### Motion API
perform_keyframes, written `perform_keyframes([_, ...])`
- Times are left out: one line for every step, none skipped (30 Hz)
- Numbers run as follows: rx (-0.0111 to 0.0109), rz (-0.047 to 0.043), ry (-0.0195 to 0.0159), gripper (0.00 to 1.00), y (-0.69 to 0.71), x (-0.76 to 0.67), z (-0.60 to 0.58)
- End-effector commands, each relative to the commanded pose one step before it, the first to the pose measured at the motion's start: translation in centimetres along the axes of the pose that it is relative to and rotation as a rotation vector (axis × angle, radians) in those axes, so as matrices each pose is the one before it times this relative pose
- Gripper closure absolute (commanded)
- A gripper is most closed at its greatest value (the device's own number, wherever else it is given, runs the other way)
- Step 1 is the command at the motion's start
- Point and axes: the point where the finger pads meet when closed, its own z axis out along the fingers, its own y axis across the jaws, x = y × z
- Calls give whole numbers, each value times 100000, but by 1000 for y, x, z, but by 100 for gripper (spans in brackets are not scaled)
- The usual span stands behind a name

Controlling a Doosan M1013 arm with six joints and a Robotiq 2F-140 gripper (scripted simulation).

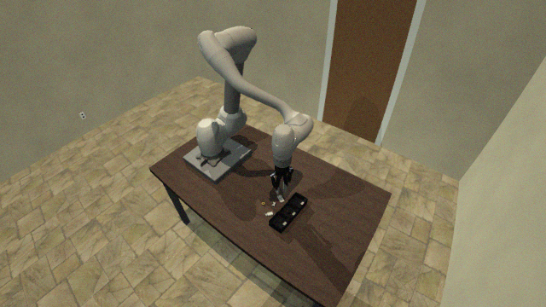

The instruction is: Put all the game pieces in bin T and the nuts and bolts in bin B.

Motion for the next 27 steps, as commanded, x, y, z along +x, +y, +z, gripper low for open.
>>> perform_keyframes([-20,-3,1,75,3,2,-9])
perform_keyframes([0,0,0,75,0,0,0])
perform_keyframes([0,0,0,75,0,0,0])
perform_keyframes([0,0,0,75,0,0,0])
perform_keyframes([0,0,0,75,0,0,0])
perform_keyframes([0,0,0,75,0,0,0])
perform_keyframes([0,0,0,75,0,0,0])
perform_keyframes([0,0,0,75,0,0,0])
perform_keyframes([0,0,0,75,0,0,400])
perform_keyframes([0,0,0,75,0,0,400])
perform_keyframes([0,0,0,75,0,0,400])
perform_keyframes([0,0,0,75,0,-1,400])
perform_keyframes([0,0,0,75,0,-1,400])
perform_keyframes([0,0,0,75,1,-1,400])
perform_keyframes([0,0,0,75,1,-1,400])
perform_keyframes([0,0,0,75,1,-1,400])
perform_keyframes([0,0,0,75,1,-1,400])
perform_keyframes([0,0,0,75,1,-1,400])
perform_keyframes([0,0,0,75,0,-1,400])
perform_keyframes([0,0,0,75,0,-1,400])
perform_keyframes([0,0,0,75,0,0,0])
perform_keyframes([0,0,0,75,0,0,0])
perform_keyframes([0,0,0,75,1,-1,400])
perform_keyframes([0,0,0,75,0,0,300])
perform_keyframes([0,0,0,75,0,0,0])
perform_keyframes([0,0,0,75,0,0,133])
perform_keyframes([0,0,0,75,0,1,133])
